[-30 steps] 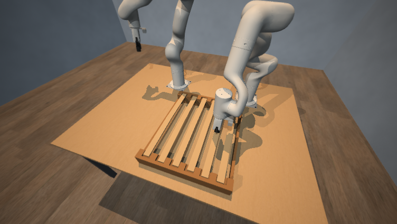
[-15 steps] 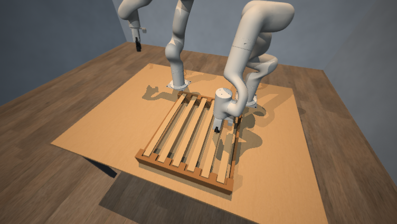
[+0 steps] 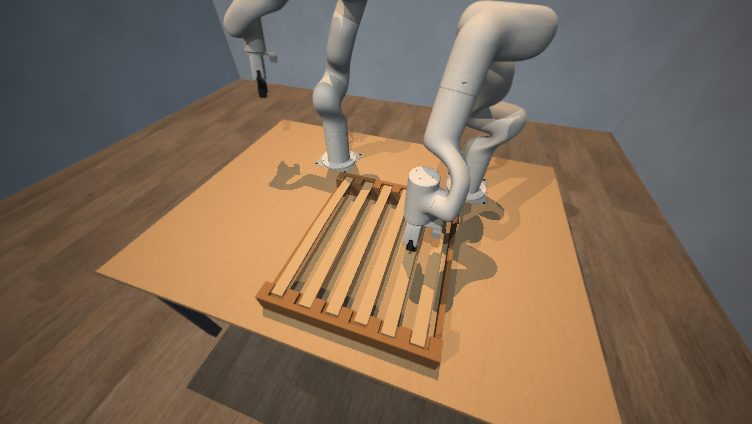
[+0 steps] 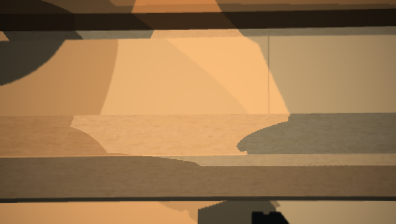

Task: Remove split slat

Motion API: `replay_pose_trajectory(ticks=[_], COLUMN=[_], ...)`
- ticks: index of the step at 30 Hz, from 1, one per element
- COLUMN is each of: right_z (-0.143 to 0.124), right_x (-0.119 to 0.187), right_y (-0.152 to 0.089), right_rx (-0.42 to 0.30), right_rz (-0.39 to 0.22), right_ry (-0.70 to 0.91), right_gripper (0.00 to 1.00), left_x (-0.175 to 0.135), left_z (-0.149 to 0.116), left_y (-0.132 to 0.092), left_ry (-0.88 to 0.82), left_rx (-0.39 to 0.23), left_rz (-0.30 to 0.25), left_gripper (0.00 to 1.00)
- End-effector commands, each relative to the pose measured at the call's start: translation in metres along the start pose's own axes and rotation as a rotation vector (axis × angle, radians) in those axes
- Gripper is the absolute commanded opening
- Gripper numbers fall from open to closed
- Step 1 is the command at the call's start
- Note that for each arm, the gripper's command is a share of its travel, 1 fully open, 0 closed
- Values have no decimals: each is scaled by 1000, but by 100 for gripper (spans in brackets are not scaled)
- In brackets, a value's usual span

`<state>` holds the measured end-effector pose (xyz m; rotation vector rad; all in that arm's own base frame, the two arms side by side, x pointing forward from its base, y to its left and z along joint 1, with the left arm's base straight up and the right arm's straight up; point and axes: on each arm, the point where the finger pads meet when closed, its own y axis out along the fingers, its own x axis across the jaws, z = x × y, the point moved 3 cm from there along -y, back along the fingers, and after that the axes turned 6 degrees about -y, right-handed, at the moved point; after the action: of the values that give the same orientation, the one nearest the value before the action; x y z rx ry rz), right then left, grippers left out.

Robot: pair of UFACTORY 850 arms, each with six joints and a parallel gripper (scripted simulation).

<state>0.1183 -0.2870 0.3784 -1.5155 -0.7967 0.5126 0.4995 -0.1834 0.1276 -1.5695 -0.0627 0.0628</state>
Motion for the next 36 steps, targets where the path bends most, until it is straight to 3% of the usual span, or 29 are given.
replay_pose_trajectory(ticks=[1, 36], right_z=[-1, -1], right_x=[0, 0], right_y=[-1, -1], right_rx=[-1, -1], right_rz=[1, 1], right_ry=[0, 0], right_gripper=[100, 100], left_x=[0, 1], left_z=[0, 1], left_y=[0, -16], left_ry=[0, 0], left_rx=[-1, 0], left_rz=[-1, -2], left_gripper=[0, 0])
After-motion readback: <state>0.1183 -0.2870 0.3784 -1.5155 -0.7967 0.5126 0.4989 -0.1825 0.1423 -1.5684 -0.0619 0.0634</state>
